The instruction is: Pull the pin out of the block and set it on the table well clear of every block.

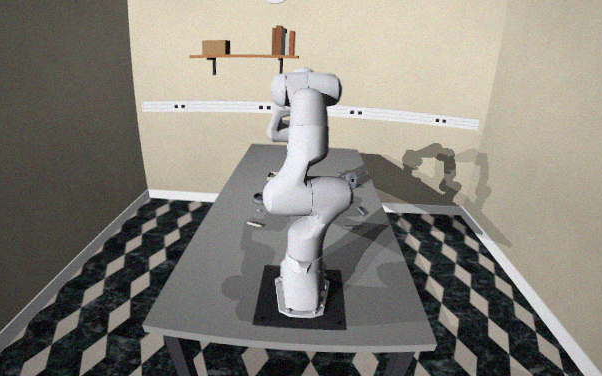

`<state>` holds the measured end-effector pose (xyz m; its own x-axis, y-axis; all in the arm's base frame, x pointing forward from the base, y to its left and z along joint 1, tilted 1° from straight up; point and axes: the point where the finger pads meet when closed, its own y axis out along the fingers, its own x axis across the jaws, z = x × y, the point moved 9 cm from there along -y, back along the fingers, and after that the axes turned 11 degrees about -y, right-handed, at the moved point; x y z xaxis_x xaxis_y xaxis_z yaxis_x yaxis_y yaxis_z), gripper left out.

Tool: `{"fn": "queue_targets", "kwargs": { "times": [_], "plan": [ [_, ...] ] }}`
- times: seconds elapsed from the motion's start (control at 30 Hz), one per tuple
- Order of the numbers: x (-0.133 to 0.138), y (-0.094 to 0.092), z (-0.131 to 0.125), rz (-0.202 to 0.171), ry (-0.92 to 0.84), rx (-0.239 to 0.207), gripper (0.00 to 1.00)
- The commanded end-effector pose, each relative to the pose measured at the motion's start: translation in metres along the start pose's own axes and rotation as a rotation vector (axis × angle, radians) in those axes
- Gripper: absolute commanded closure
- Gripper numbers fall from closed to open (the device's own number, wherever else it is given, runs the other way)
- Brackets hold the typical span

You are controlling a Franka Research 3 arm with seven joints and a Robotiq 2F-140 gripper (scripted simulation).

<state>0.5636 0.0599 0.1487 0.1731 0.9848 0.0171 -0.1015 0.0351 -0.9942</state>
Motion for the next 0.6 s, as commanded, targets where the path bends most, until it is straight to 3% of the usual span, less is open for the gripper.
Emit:
{"fn": "queue_targets", "kwargs": {
  "times": [0.0, 0.57],
  "plan": [
    [0.0008, -0.0019, 0.0007, -0.001, 0.006, -0.003, 0.9],
    [0.0015, -0.0024, 0.0021, -0.002, 0.006, -0.006, 0.9]
  ]
}}
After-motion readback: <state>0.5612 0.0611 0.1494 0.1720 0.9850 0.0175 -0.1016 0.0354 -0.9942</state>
